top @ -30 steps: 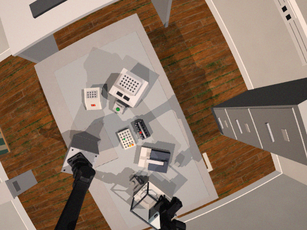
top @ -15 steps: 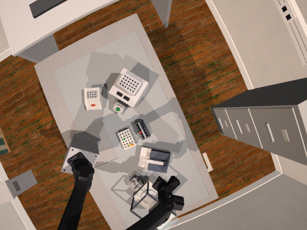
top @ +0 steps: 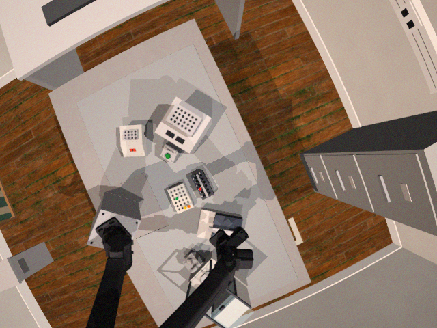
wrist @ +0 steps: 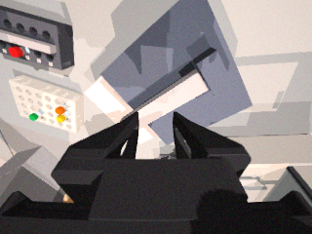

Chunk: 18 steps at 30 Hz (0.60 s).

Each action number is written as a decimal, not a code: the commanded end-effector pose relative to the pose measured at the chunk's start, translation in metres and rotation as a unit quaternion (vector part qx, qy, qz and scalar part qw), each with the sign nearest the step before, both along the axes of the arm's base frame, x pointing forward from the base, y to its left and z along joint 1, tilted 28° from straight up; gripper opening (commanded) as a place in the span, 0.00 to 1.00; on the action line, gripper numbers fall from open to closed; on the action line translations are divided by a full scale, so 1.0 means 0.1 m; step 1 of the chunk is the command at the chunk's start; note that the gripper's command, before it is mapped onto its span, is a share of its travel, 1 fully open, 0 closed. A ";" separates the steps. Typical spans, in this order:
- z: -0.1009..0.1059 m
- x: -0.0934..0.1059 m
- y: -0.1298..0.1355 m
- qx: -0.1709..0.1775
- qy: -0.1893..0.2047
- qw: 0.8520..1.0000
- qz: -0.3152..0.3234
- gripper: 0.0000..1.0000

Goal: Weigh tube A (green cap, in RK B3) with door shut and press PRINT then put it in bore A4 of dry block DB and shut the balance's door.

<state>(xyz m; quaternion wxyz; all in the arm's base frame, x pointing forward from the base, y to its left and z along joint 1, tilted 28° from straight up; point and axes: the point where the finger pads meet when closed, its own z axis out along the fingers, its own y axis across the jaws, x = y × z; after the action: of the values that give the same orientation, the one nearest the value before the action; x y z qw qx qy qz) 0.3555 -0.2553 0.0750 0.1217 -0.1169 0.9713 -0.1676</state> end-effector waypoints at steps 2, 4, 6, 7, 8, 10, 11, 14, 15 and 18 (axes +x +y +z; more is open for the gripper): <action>-0.20 0.08 0.21 0.011 -0.008 0.999 -0.036 0.36; -0.25 0.08 0.27 0.012 -0.008 0.999 -0.044 0.36; -0.35 0.08 0.40 0.012 -0.008 0.999 -0.044 0.36; -0.40 0.07 0.47 0.012 -0.009 0.999 -0.052 0.36; -0.45 0.06 0.54 0.012 -0.009 0.999 -0.052 0.36; -0.56 0.04 0.67 0.012 -0.010 0.998 -0.064 0.36; -0.60 0.02 0.74 0.012 -0.010 0.998 -0.064 0.36; -0.75 -0.04 0.93 0.011 -0.013 0.997 -0.077 0.36; -0.79 -0.06 1.00 0.011 -0.013 0.997 -0.077 0.36; -0.93 -0.15 1.19 0.010 -0.016 0.996 -0.089 0.36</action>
<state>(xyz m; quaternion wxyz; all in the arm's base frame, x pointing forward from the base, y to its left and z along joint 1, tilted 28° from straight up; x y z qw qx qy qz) 0.3410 -0.1528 -0.0045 0.1164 -0.0617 0.9760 -0.1735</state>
